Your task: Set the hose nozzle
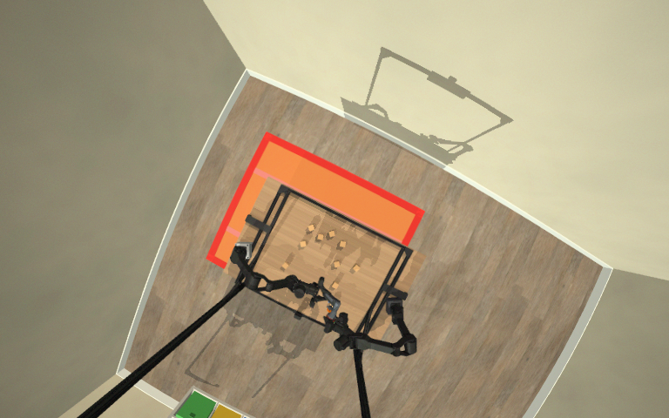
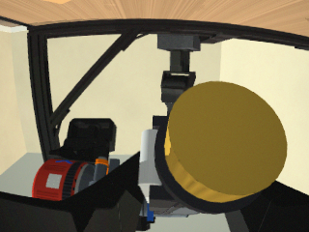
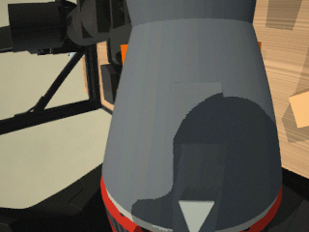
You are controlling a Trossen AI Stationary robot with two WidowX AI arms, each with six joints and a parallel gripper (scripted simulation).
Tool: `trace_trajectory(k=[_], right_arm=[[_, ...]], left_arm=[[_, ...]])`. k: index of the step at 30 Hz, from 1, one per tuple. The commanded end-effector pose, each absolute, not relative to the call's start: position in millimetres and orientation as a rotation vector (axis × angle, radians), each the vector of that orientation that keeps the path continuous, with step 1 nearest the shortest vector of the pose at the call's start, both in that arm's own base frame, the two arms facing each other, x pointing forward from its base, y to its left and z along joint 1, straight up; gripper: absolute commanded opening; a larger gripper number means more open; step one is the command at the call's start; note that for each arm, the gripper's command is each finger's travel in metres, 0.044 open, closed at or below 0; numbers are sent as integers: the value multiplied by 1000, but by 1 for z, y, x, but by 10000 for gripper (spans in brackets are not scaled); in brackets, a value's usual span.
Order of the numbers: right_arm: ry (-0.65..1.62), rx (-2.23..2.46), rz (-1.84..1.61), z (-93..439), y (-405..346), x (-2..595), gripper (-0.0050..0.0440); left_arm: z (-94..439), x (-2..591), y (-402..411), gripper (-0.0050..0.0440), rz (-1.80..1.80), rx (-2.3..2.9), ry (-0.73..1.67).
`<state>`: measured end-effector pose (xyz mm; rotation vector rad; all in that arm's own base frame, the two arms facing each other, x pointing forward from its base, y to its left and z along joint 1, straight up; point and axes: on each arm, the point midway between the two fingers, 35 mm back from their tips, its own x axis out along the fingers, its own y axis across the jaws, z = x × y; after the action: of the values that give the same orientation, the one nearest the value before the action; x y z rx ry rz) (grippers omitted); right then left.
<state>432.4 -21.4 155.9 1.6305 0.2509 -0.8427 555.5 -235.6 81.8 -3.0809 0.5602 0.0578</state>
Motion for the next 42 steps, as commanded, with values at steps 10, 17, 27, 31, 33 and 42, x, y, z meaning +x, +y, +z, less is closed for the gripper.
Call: trace_trajectory(k=[10,17,27,31,33,42], right_arm=[[427,1635,-1023,155,-22,433,0],[492,1629,-1085,156,-22,433,0],[493,1621,-1081,157,-22,431,96],[493,1621,-1081,157,-22,431,192],[493,1621,-1081,157,-22,431,240],[493,1621,-1081,157,-22,431,400]], left_arm=[[91,559,-233,0,14,-3093,539],[91,559,-233,0,14,-3093,539],[91,559,-233,0,14,-3093,539],[91,559,-233,0,14,-3093,539],[91,559,-233,0,14,-3093,539],[91,559,-233,0,14,-3093,539]])
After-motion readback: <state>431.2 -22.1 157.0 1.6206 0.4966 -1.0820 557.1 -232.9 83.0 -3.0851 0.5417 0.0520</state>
